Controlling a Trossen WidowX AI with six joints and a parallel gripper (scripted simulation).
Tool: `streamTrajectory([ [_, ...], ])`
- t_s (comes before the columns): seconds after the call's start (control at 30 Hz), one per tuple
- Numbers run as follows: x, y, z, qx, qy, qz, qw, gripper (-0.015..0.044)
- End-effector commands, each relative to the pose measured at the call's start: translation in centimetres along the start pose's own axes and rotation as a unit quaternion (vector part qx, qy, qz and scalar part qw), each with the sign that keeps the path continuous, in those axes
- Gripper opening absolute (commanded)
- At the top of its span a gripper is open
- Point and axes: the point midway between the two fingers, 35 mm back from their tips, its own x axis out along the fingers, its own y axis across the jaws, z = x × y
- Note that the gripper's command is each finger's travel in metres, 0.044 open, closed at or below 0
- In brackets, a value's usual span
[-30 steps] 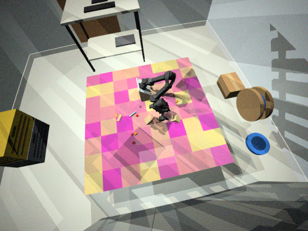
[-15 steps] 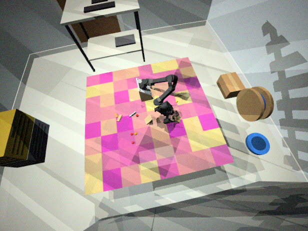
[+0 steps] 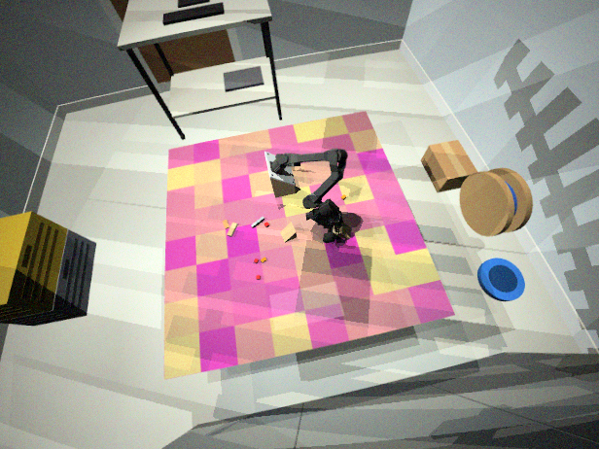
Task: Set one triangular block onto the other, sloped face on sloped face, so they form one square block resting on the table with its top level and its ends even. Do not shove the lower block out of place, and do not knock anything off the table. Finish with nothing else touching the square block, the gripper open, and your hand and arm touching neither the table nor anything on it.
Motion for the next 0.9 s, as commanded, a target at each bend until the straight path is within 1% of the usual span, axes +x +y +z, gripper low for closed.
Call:
streamTrajectory([
  [0.0,0.1,-0.1,0.1,0.001,-0.001,-0.002,1.000,0.0440],
  [0.1,0.1,-0.1,0.1,0.001,-0.001,-0.002,1.000,0.0440],
  [0.3,0.1,0.0,0.1,-0.001,-0.001,0.000,1.000,0.0282],
  [0.5,0.1,0.0,0.1,-0.001,-0.001,0.000,1.000,0.0242],
  [0.63,0.0,0.0,0.1,-0.001,-0.001,0.000,1.000,0.0137],
  [0.8,-1.3,-0.3,1.6,-0.002,0.000,0.000,1.000,0.0006],
  [0.87,-1.9,-0.4,2.4,-0.002,0.000,0.000,1.000,0.0000],
])
